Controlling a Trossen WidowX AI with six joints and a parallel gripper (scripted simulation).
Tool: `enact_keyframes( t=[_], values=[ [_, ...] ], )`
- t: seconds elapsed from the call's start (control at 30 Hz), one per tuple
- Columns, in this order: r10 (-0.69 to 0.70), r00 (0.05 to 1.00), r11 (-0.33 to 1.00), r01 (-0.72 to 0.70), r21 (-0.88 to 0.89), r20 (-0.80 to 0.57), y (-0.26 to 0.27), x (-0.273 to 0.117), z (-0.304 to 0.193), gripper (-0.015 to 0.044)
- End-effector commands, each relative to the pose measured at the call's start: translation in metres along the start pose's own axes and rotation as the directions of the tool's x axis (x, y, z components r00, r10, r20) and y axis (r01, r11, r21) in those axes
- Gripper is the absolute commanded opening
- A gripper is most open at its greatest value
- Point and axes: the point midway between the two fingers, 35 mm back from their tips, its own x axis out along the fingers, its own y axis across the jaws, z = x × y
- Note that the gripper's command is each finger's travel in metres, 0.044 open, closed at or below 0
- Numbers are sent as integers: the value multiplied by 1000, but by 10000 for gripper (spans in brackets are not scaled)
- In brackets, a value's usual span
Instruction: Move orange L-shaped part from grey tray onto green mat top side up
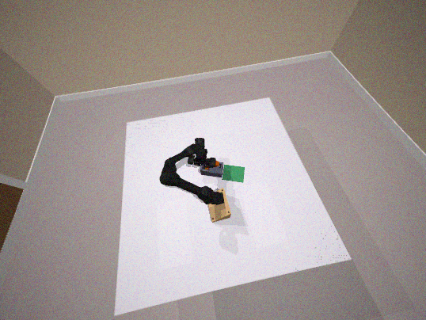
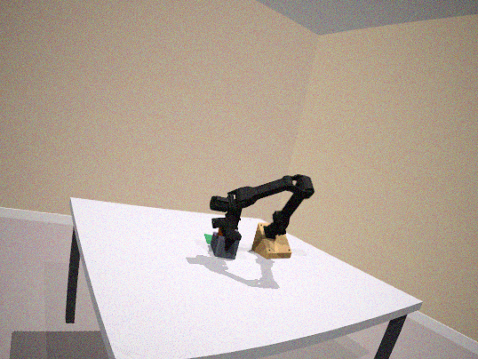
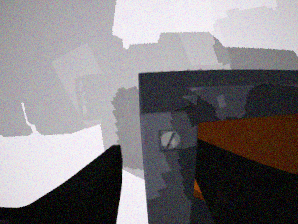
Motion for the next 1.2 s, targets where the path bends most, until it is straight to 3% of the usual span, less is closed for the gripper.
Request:
enact_keyframes(
  t=[0.0, 0.87, 1.17],
  values=[
    [-6, 1000, 1000, 6, 12, -8, -3, 2, -3, 180],
    [-7, 1000, 1000, 7, 12, -7, 9, -14, -2, 180],
    [-12, 1000, 1000, 12, 13, -7, -3, -106, -1, 180]
  ],
)
